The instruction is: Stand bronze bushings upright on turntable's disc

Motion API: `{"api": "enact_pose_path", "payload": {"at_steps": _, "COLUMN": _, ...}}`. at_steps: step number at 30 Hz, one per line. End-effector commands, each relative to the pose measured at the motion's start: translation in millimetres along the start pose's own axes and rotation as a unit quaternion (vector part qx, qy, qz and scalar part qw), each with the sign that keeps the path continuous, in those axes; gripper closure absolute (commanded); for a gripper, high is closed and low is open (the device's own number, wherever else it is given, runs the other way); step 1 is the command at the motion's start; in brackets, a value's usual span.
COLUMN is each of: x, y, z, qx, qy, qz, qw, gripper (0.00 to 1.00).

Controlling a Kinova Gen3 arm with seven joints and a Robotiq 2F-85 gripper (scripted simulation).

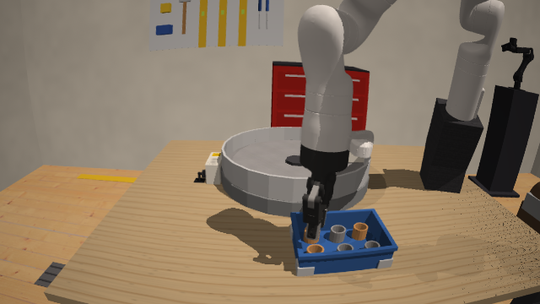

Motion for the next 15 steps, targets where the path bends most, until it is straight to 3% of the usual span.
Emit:
{"api": "enact_pose_path", "payload": {"at_steps": 1, "x": 2.5, "y": 13.6, "z": -5.9, "qx": -0.007, "qy": 0.001, "qz": 0.000, "qw": 1.000, "gripper": 0.61}}
{"api": "enact_pose_path", "payload": {"at_steps": 15, "x": 2.5, "y": 19.1, "z": -6.0, "qx": -0.007, "qy": 0.001, "qz": 0.000, "qw": 1.000, "gripper": 0.61}}
Point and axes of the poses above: the point where the finger pads meet when closed, its own y axis out along the fingers, its own z axis across the jaws, x = y × z, the point moved 5 cm from there along -y, back along the fingers, and after that the axes turned 15 degrees about y, right-handed, at the moved point
